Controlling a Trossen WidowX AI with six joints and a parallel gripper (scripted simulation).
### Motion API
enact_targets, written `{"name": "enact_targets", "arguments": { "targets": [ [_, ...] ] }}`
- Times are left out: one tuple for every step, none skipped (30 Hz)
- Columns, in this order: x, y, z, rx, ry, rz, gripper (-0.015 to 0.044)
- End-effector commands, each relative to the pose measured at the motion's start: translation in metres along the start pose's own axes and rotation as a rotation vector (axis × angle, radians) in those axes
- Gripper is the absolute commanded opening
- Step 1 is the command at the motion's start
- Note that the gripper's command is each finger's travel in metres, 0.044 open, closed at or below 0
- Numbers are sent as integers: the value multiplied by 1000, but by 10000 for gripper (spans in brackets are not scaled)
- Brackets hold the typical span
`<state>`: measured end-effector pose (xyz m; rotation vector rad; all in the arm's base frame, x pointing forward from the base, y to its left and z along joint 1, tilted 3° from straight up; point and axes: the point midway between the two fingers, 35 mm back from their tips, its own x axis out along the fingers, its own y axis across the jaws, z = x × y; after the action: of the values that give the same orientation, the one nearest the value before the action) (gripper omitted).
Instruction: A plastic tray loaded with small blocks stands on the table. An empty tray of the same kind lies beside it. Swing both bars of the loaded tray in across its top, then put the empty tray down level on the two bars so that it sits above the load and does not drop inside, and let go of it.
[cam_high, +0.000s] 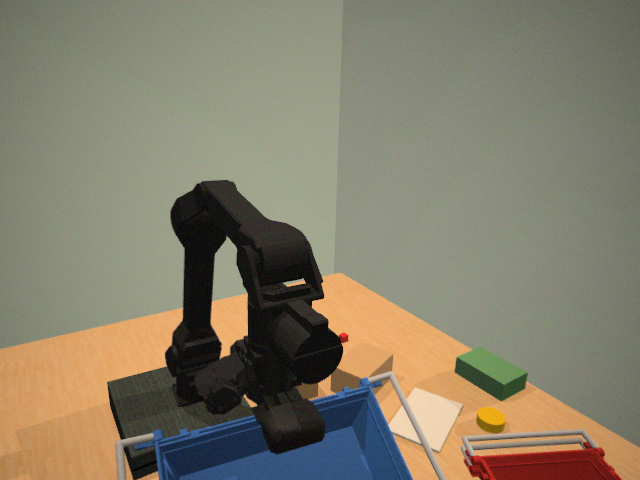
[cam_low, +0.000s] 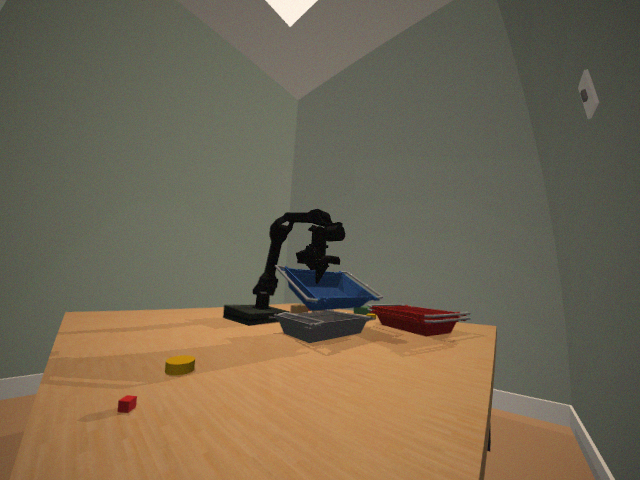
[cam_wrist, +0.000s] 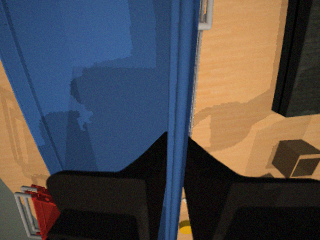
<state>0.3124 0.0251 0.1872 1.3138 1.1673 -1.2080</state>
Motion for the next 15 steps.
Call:
{"name": "enact_targets", "arguments": {
  "targets": [
    [-4,2,0,2,-1,34,0],
    [-3,2,0,2,-1,34,0],
    [-1,2,0,2,-1,34,0],
    [0,2,0,2,-1,34,0],
    [1,2,0,2,-1,34,0],
    [3,2,0,2,-1,34,0],
    [4,2,0,2,-1,34,0],
    [5,2,0,2,-1,34,0],
    [7,2,0,2,-1,34,0],
    [8,2,0,2,-1,34,0],
    [9,2,0,2,-1,34,0],
    [10,2,0,2,-1,34,0],
    [12,1,0,2,-1,34,0],
    [13,1,0,2,-1,33,0],
    [14,1,0,2,-1,33,0]
  ]
}}
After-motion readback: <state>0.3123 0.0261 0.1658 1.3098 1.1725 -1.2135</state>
